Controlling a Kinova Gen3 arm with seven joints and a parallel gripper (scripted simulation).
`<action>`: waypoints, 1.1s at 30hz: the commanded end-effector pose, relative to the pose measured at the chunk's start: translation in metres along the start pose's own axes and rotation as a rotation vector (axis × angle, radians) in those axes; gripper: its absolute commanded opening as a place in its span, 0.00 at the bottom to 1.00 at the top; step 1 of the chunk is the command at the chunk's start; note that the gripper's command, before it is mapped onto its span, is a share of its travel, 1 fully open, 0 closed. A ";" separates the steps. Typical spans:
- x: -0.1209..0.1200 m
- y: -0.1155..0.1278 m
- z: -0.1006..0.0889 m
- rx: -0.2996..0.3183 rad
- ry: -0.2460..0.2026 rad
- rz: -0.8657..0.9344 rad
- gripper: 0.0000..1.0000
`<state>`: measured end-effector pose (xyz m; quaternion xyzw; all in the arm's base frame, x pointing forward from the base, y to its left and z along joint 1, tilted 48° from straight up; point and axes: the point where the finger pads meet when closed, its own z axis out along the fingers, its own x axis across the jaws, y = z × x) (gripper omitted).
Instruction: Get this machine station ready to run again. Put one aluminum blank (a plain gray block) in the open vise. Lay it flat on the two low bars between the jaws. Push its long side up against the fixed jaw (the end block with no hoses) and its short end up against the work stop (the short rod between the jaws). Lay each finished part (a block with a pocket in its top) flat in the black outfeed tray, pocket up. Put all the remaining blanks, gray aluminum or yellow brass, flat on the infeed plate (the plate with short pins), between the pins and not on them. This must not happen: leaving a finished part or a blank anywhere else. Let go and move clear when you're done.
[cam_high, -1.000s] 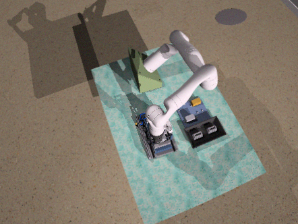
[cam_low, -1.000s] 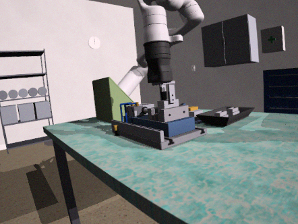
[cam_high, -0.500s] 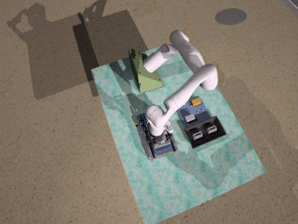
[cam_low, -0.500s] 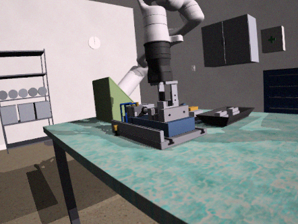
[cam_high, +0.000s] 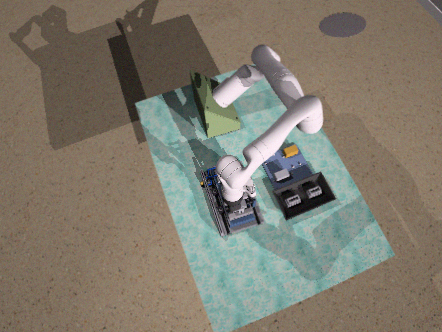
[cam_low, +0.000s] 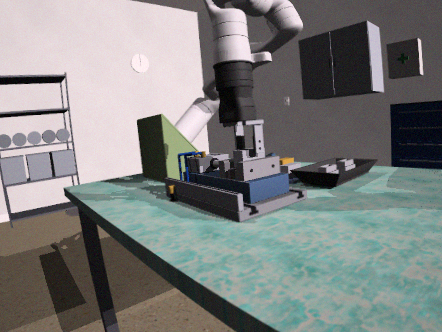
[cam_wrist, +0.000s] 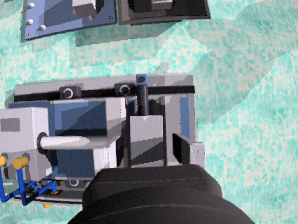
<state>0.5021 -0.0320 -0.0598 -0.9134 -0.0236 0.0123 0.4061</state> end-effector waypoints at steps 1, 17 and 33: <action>0.002 -0.001 0.000 0.000 0.005 0.011 1.00; 0.003 -0.001 -0.003 0.000 0.005 0.009 1.00; 0.004 -0.002 -0.033 -0.001 0.005 0.004 1.00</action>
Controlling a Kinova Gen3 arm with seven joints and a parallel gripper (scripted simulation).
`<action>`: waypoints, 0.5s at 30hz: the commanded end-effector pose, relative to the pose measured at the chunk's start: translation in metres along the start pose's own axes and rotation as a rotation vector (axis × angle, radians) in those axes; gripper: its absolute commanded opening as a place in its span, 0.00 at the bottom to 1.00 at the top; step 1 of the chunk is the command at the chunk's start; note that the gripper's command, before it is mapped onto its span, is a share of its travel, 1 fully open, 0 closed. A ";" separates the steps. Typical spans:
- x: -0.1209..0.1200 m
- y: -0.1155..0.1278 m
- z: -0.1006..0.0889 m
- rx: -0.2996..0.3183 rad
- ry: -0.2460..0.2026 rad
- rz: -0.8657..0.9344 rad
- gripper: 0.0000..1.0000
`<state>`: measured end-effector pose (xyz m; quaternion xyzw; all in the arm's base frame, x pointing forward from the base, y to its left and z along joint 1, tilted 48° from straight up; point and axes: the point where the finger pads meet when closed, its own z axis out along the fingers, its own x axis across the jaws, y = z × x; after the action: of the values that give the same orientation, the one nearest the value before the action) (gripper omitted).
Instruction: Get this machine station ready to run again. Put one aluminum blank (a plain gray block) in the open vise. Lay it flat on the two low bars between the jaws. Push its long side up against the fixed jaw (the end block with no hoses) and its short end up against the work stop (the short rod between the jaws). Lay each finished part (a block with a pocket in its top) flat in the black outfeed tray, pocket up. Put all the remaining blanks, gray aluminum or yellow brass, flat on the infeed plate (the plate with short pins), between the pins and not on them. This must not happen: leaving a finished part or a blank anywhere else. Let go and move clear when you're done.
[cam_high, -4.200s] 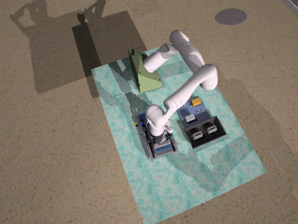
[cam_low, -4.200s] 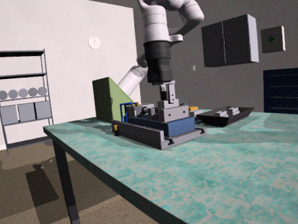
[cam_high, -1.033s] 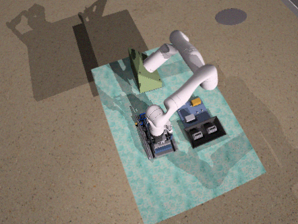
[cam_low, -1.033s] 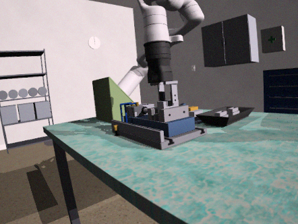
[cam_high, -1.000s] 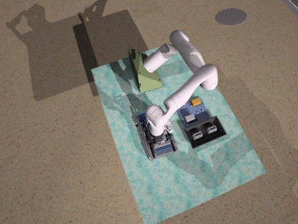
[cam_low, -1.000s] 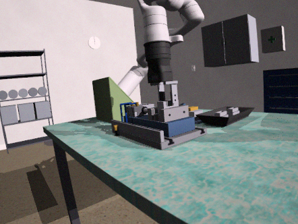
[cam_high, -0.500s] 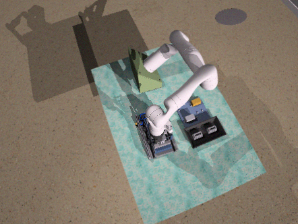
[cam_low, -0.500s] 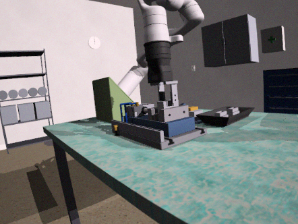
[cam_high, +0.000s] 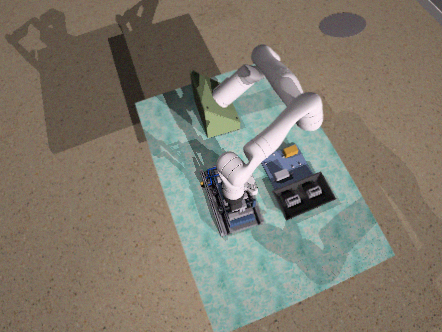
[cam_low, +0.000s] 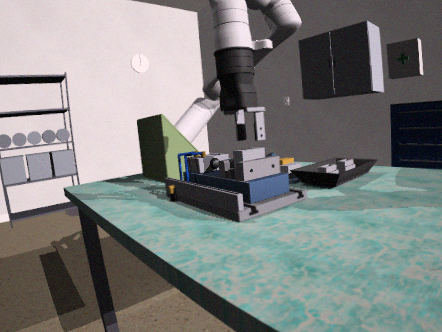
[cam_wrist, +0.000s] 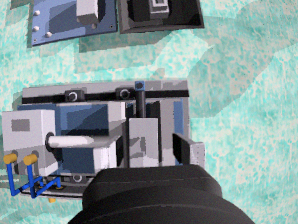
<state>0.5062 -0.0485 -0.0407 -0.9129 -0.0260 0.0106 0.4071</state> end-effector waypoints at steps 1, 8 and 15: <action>0.001 0.001 -0.011 -0.003 0.004 0.010 1.00; 0.000 0.001 -0.031 -0.003 0.003 0.010 1.00; 0.000 0.001 -0.044 -0.003 0.003 0.010 1.00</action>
<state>0.5081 -0.0742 -0.0168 -0.9128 -0.0264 0.0103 0.4075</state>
